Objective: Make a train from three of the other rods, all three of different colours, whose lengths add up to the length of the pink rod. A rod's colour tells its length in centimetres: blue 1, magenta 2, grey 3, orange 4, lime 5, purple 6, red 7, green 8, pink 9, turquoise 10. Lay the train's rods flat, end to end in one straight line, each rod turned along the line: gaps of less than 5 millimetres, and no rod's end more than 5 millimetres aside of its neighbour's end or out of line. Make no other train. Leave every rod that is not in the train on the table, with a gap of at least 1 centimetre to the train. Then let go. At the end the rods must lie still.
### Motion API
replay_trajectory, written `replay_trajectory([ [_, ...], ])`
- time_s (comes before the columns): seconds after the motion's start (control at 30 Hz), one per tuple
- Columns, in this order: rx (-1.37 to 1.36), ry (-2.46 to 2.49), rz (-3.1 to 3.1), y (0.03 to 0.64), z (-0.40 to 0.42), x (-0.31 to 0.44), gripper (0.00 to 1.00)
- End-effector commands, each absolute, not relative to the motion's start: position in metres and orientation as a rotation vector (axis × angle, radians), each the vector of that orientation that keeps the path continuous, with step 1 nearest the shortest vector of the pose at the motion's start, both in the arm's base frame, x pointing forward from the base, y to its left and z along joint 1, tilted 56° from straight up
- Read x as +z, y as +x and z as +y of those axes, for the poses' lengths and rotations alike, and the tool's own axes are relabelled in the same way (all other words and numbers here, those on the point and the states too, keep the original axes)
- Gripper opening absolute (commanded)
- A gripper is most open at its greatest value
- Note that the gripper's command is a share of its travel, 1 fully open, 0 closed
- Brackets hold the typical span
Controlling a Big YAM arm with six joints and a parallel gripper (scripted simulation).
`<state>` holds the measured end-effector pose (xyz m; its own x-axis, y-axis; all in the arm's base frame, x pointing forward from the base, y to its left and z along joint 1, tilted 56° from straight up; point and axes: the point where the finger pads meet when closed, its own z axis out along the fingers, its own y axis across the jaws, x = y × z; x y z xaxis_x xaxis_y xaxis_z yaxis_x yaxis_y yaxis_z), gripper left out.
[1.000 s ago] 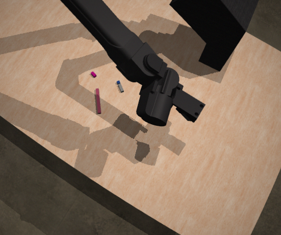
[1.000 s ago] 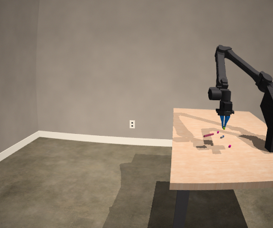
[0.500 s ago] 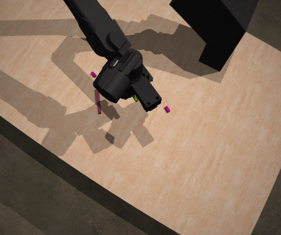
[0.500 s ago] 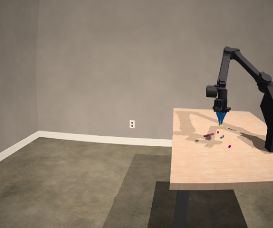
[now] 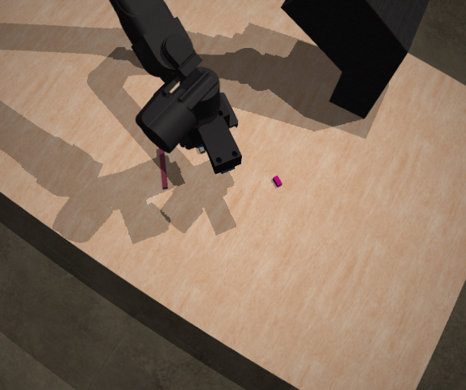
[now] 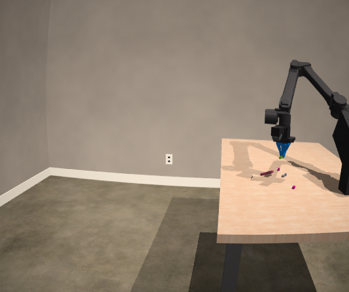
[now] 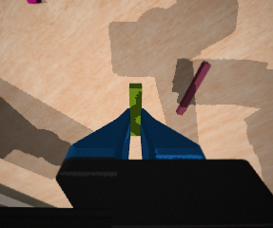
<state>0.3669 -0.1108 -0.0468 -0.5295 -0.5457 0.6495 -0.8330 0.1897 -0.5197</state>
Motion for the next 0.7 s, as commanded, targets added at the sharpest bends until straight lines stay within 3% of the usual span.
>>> replay_trajectory([
  [0.0,1.268,1.300,-2.165,0.366,-0.110,-0.045,0.04],
  [0.67,1.250,1.304,-2.151,0.369,-0.144,-0.071,0.04],
])
